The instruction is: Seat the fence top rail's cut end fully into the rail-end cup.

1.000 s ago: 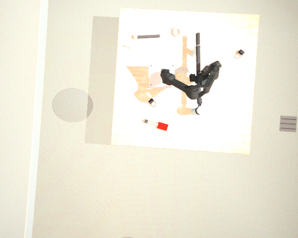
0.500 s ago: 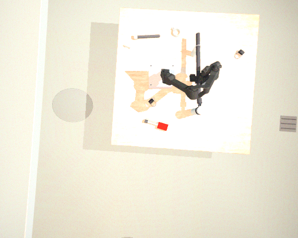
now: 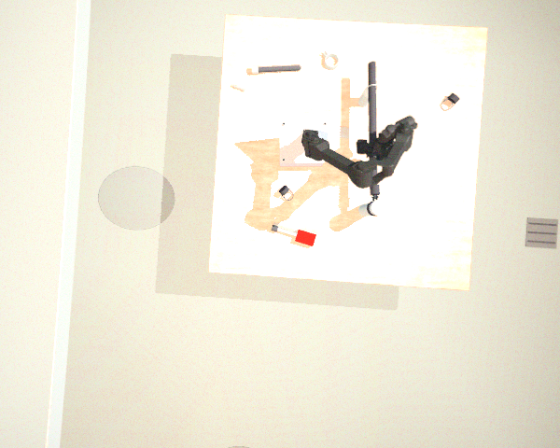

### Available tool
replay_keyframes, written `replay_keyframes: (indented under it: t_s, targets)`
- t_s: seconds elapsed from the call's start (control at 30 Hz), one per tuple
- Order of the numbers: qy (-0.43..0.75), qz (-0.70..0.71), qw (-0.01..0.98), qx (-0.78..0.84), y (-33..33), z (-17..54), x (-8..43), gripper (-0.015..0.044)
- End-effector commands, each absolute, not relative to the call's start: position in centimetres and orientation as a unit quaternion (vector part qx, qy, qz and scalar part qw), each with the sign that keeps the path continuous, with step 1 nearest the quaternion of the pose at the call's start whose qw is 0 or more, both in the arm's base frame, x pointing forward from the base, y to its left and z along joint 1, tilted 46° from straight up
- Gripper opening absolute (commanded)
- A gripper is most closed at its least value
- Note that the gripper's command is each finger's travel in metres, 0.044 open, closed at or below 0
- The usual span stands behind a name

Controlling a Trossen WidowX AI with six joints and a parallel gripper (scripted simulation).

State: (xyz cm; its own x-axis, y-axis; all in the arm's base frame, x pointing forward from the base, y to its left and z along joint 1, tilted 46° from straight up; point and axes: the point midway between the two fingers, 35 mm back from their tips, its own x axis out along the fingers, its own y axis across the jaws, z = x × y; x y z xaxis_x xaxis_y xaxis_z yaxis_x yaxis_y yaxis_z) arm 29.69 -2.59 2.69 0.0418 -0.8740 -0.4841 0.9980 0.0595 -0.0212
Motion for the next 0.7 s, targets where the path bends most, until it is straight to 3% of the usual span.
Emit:
replay_keyframes:
  t_s: [0.0, 0.67]
  targets:
    - [0.188, -0.665, 0.704, 0.166, -2.58, 2.78, 29.73, 0.0000]
    - [0.188, -0.665, 0.704, 0.166, -1.86, 2.74, 29.84, 0.0000]
